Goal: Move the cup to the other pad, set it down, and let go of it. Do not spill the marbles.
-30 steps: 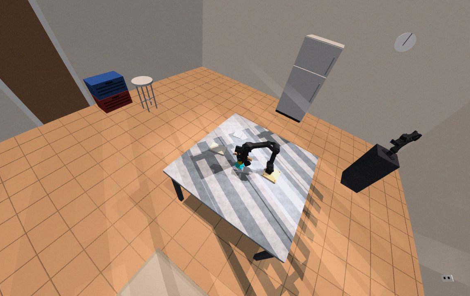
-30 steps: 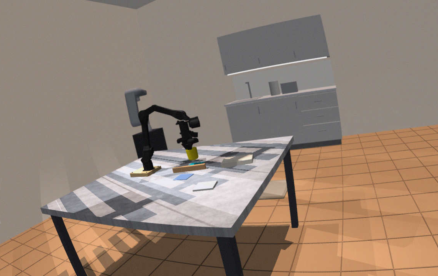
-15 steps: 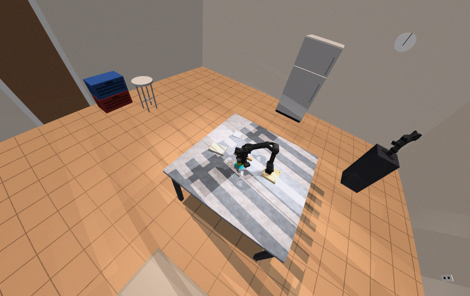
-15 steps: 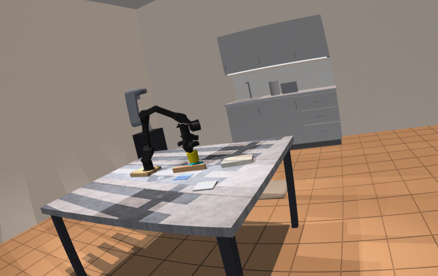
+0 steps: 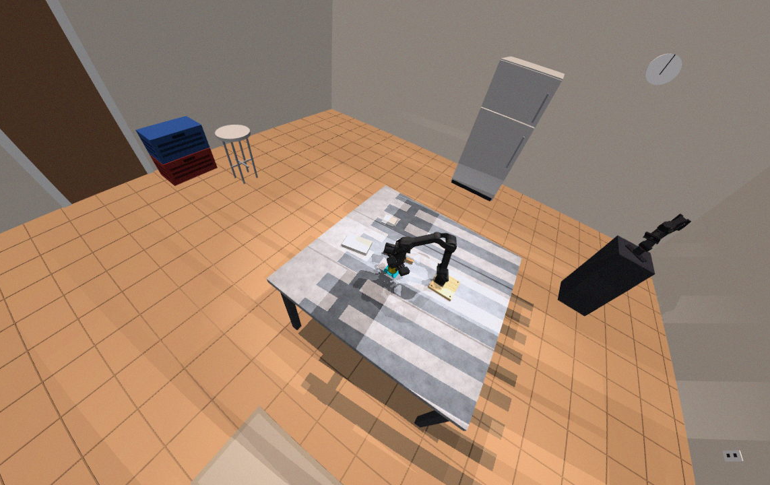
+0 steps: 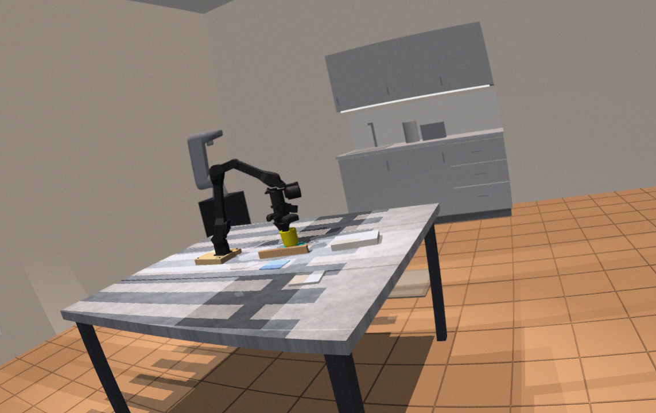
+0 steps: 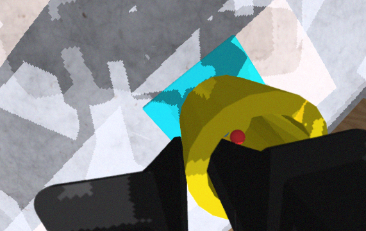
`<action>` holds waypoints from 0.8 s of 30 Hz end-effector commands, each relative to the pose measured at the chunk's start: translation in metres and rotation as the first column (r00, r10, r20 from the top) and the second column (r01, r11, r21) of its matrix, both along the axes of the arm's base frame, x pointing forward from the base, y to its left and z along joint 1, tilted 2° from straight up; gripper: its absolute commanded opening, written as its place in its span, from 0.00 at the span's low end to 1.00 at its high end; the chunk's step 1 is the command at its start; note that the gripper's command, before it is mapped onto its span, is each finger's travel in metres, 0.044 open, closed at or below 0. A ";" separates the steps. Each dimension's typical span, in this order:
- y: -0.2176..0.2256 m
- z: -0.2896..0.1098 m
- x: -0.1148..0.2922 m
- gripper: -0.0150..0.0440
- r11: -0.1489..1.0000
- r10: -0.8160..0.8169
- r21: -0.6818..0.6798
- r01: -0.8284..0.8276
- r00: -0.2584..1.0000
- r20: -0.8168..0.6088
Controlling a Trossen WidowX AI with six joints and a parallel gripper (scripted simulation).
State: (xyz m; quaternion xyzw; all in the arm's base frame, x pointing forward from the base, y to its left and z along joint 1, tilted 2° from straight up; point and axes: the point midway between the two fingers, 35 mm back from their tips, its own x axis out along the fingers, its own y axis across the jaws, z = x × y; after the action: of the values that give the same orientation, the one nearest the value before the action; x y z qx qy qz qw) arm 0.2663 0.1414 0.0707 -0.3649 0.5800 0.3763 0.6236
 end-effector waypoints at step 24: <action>0.000 0.005 0.000 0.50 1.000 0.000 0.000 0.000 1.000 0.001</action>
State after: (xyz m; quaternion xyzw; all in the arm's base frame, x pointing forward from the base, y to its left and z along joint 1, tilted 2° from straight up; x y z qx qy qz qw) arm 0.2664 0.1414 0.0726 -0.3649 0.5799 0.3763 0.6236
